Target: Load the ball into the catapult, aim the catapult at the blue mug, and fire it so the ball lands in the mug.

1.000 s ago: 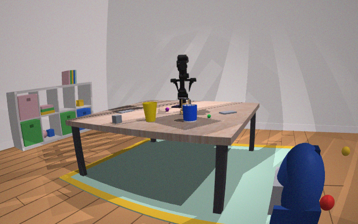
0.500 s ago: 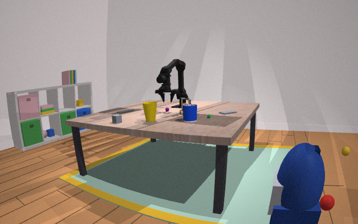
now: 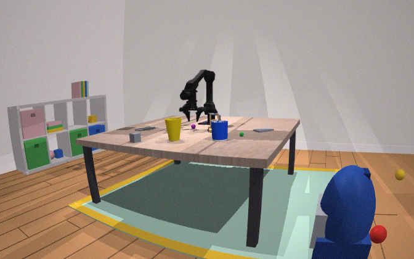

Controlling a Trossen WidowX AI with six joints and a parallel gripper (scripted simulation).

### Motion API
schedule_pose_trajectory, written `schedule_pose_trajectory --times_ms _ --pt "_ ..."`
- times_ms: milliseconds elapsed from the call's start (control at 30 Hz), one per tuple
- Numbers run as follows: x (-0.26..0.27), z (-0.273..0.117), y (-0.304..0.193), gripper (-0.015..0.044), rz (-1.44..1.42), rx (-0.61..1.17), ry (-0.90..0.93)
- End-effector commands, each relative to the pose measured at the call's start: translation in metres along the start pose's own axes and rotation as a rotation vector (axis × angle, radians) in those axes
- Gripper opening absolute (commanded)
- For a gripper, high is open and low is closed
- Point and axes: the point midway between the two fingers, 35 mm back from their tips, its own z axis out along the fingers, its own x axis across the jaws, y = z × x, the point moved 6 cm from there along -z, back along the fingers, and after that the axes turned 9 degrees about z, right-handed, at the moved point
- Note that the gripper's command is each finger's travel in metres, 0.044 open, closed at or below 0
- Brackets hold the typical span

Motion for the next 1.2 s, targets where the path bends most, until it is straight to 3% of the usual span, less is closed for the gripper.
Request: schedule_pose_trajectory --times_ms 0,733,933,1167 --pt "0.000 0.007 0.000 0.0300 -0.006 0.001 0.000" --pt "0.000 0.040 -0.001 0.0300 -0.006 0.002 0.000" --pt "0.000 0.040 -0.001 0.0143 -0.006 0.002 0.000" --pt "0.000 0.040 -0.001 0.0076 -0.006 0.002 0.000"
